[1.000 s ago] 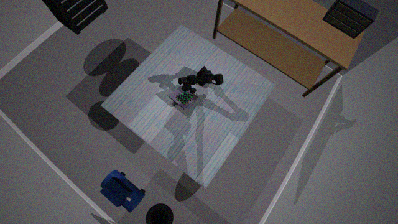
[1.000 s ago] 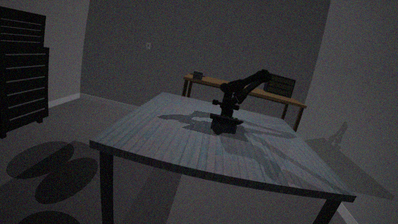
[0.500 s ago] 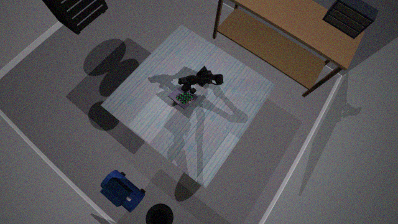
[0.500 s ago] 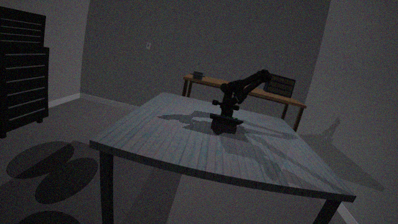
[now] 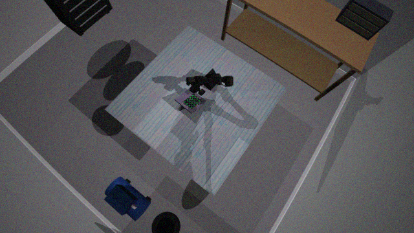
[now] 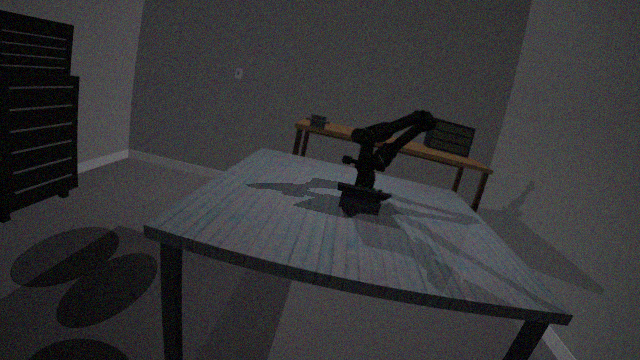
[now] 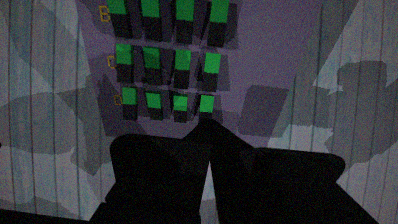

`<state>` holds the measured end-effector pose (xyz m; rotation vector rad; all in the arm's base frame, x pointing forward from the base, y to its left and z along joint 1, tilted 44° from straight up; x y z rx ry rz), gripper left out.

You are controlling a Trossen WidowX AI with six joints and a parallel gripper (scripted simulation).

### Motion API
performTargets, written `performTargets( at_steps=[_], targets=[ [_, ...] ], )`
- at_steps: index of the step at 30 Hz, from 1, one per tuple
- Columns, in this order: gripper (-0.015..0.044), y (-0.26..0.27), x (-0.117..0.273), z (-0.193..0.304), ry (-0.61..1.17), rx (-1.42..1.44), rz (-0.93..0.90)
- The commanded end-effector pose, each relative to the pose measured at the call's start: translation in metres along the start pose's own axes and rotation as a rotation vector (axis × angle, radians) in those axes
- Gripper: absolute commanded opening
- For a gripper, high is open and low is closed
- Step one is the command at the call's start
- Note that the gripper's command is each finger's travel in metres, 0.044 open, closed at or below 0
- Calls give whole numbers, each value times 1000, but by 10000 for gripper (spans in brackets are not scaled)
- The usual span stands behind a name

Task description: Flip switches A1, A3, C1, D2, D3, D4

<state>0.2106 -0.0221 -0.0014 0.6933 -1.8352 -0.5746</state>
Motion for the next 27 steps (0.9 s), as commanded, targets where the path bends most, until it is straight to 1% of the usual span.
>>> performTargets(
  at_steps=[1, 5, 9, 11, 27],
  targets=[
    [0, 1, 35, -4, -32, 20, 16],
    [0, 2, 38, -6, -33, 20, 15],
    [0, 29, 44, -50, -34, 20, 15],
    [0, 37, 46, -58, -35, 20, 13],
    [0, 37, 46, -58, -35, 20, 13]
  ],
)
Point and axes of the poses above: the point midway between the two fingers, 35 mm back from their tips, its own x axis back along the fingers, its own y axis across the jaws, z = x × y, the point moved 3 cm from there along x, back along the fingers, and after that the axes turned 7 degrees about x, right-handed, at the moved point
